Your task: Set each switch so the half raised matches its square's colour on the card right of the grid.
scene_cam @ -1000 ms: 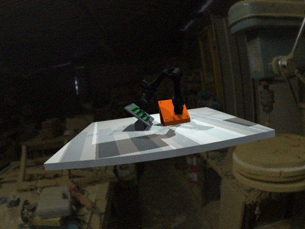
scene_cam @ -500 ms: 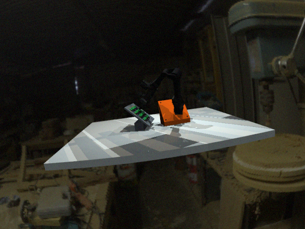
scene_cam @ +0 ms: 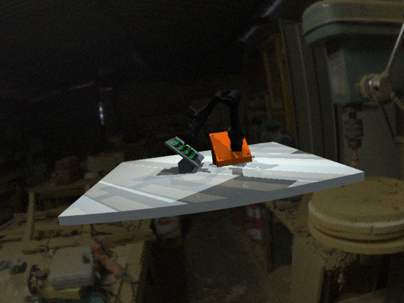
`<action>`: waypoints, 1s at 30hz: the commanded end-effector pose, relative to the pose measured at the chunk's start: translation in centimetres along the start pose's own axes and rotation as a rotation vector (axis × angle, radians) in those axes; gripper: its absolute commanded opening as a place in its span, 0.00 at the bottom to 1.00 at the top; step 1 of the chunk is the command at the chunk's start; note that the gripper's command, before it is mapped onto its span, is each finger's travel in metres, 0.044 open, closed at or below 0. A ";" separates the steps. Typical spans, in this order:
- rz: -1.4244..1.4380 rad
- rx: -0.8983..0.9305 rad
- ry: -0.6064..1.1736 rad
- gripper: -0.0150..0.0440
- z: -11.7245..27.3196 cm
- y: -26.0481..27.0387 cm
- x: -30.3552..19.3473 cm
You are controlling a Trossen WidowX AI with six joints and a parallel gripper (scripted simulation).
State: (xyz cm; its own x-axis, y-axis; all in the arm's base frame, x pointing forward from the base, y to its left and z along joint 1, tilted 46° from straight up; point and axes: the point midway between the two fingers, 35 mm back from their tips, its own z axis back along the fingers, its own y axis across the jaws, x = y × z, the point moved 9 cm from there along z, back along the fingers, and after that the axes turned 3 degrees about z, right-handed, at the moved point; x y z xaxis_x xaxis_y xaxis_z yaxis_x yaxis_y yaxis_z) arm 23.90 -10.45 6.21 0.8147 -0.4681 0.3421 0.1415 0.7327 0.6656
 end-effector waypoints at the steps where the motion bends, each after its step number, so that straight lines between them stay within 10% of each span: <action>1: 0.000 -0.001 -0.001 0.25 0.2 0.0 0.0; 8: -0.005 -0.007 -0.026 0.25 6.4 0.0 -0.5; 30: -0.009 -0.001 -0.004 0.25 3.6 11.6 -3.4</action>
State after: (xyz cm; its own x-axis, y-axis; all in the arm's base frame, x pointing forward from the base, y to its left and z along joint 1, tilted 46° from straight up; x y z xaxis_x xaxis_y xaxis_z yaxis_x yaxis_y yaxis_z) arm 19.76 -3.00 16.37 0.8003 -0.4783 0.3616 0.1388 0.7344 0.6643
